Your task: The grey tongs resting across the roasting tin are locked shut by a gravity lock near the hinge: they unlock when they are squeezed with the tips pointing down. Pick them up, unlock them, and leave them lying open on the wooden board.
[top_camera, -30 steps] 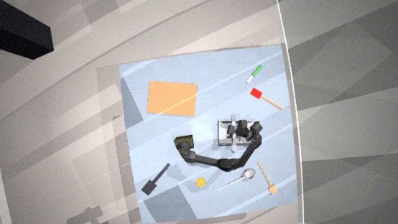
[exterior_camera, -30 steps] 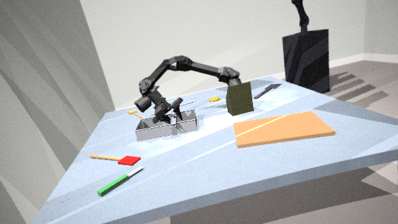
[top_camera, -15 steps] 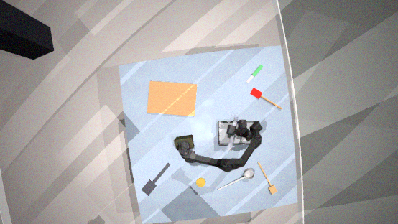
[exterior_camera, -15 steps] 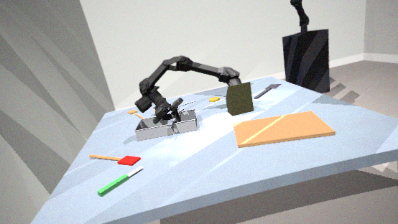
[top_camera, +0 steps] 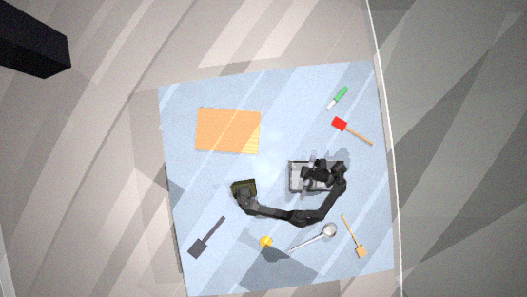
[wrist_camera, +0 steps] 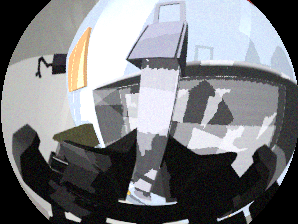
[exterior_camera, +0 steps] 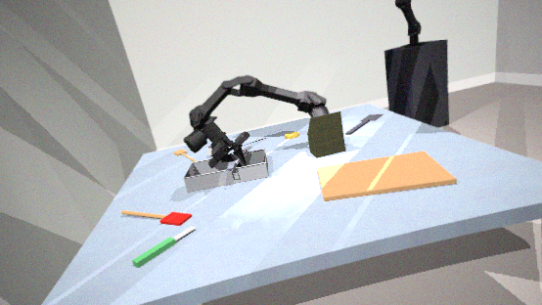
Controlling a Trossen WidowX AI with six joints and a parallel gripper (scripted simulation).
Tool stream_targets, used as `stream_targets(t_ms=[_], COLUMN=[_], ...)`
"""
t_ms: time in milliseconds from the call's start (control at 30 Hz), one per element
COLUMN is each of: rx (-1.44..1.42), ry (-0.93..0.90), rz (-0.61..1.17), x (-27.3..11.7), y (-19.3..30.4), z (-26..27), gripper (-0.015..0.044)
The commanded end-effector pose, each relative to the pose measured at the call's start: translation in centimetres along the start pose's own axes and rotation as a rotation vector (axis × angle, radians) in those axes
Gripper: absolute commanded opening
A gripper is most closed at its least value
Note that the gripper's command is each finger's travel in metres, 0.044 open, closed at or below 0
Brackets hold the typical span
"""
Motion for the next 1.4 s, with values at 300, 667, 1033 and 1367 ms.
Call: stream_targets(t_ms=[300,667,1033,1367], rx=[-0.051,-0.070,-0.146,-0.206], ry=[0.039,0.075,0.235,0.379], rz=[-0.038,-0.042,-0.053,-0.052], x=[-6.3,-6.2,-5.9,-5.7], y=[0.7,0.7,0.6,0.9], z=[3.8,3.8,4.0,4.3], gripper=[-0.0150,-0.0150,-0.0150,-0.0150])
Point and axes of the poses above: the point midway between the two fingers, 35 mm back from their tips, its own x axis out along the fingers, its own z axis across the jaws, y = z × x, the point moved 3 cm from there along -x, back along the fingers, and after that the axes turned 11 degrees about x, right-handed, at the moved point
